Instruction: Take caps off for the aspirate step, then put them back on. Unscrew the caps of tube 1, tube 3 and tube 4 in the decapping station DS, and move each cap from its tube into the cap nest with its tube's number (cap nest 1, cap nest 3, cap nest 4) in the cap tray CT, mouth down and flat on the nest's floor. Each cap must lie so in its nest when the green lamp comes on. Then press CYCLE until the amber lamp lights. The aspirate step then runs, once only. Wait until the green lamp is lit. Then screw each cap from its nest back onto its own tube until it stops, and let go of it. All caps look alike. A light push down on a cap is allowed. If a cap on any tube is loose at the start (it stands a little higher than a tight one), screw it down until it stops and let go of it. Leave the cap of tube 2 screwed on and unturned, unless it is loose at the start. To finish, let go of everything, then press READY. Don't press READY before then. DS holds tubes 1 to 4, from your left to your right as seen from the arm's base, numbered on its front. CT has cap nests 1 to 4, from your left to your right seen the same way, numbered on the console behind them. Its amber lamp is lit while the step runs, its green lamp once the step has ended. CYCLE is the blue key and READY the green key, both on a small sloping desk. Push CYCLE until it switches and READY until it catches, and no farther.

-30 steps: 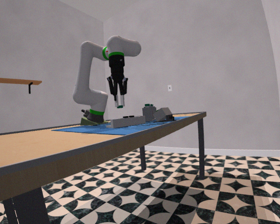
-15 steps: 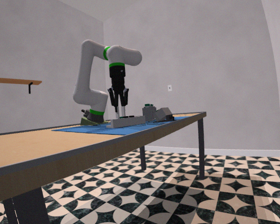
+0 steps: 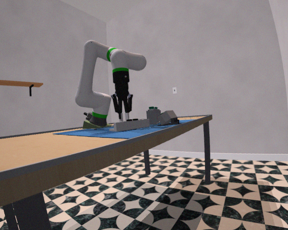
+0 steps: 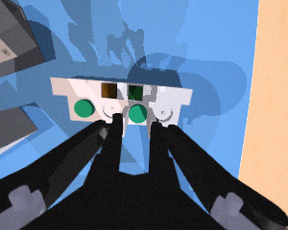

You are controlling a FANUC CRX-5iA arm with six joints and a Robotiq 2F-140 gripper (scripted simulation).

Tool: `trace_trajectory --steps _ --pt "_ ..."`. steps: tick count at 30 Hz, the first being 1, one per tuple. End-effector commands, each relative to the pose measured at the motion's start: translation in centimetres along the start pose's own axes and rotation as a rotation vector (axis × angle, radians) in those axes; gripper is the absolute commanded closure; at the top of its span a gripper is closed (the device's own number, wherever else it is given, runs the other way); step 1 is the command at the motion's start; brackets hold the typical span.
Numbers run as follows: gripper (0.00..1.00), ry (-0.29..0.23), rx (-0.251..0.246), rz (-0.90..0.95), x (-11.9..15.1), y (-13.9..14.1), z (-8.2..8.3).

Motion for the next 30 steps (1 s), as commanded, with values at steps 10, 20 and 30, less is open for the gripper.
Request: trace_trajectory --steps 10,20,30 --pt "1.0 0.0 0.0 0.0 0.02 0.0 -0.46" --pt "1.0 0.0 0.0 0.0 0.03 0.0 -0.96" --pt "0.71 0.0 0.0 0.0 0.03 0.0 -0.96"
Point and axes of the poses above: the point where the finger pads meet when closed, its own z axis back along the fingers, its own y axis across the jaws, x = y × z, the point moved 5 cm from there along z, back along the fingers, and after that the axes turned 3 degrees about z, right-handed, at the moved point
